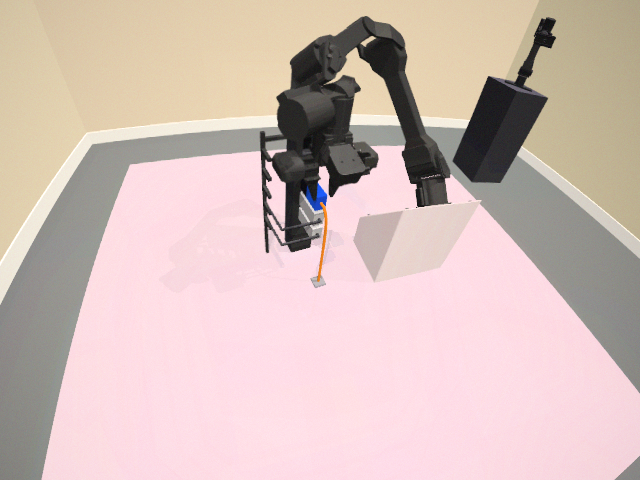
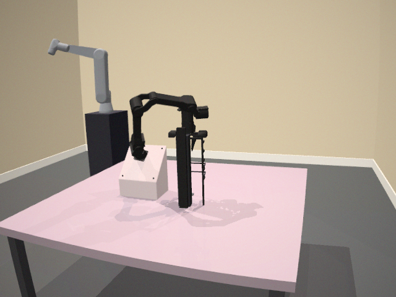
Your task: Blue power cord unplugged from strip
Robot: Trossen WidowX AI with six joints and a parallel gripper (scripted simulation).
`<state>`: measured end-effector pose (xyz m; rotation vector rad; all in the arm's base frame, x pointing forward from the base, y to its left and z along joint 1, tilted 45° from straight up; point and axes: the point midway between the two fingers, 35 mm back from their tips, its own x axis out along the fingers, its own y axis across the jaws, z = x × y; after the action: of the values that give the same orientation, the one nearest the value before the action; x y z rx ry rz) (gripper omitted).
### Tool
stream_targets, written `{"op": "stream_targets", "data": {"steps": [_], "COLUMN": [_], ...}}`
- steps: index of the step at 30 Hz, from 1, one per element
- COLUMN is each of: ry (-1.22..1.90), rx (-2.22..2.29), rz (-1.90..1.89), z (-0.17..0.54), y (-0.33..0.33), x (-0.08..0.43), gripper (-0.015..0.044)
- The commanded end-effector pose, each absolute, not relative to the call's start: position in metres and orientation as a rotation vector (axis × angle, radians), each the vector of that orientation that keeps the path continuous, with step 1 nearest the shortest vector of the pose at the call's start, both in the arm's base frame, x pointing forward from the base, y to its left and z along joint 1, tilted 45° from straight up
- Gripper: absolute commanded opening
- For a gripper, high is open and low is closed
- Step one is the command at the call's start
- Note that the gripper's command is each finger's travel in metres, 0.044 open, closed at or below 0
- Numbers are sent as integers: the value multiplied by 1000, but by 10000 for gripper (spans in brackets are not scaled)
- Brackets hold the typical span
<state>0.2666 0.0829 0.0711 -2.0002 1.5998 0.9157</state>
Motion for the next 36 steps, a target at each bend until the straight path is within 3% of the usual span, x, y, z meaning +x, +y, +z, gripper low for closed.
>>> {"op": "stream_targets", "data": {"steps": [1, 22, 25, 36], "ry": [1603, 1604, 1602, 1602], "rx": [-2006, -2007, -2000, -2000], "rz": [917, 916, 913, 914], "z": [76, 75, 76, 76], "y": [78, 62, 64, 65], "x": [268, 271, 271, 271], "gripper": [160, 160, 81, 0]}}
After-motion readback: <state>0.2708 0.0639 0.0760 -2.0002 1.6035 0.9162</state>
